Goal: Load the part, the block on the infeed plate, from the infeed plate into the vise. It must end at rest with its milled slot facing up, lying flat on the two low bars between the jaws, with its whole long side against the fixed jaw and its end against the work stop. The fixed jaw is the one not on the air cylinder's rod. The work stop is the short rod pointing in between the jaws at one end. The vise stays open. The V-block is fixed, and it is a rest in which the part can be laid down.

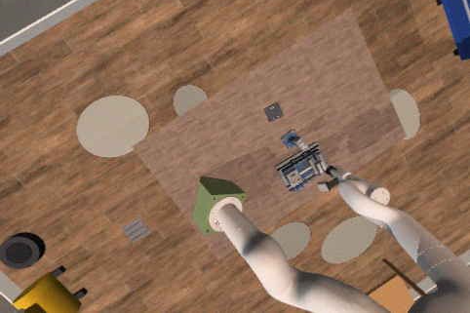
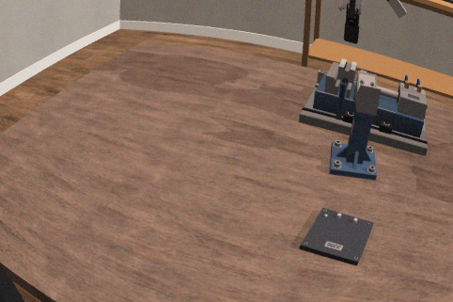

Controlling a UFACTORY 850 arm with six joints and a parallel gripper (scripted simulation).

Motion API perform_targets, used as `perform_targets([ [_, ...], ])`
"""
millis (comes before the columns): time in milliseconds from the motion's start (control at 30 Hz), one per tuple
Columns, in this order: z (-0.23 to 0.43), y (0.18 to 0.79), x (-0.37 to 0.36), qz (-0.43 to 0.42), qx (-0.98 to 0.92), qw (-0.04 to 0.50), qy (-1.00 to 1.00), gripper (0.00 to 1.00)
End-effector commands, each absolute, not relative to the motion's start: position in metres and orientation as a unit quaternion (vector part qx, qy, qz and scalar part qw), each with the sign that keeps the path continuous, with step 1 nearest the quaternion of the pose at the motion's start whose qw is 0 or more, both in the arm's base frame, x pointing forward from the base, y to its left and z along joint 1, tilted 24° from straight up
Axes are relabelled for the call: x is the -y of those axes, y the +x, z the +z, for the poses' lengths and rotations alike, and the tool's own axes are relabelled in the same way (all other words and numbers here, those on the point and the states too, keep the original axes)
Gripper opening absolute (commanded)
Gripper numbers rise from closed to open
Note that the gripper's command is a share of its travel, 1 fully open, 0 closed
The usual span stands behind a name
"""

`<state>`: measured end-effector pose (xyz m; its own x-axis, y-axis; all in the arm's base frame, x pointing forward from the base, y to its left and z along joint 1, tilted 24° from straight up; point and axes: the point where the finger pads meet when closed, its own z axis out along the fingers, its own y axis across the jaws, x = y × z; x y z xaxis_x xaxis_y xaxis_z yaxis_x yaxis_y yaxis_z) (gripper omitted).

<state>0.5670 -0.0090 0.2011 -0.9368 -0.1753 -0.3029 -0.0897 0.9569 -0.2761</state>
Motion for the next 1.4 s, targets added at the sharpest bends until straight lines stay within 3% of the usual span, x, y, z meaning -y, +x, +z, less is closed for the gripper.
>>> perform_targets([
  [0,0.202,0.568,0.009,-0.13,-0.975,0.165,-0.068,0.0],
  [1367,0.214,0.571,0.053,-0.13,-0.975,0.165,-0.068,0.0],
])
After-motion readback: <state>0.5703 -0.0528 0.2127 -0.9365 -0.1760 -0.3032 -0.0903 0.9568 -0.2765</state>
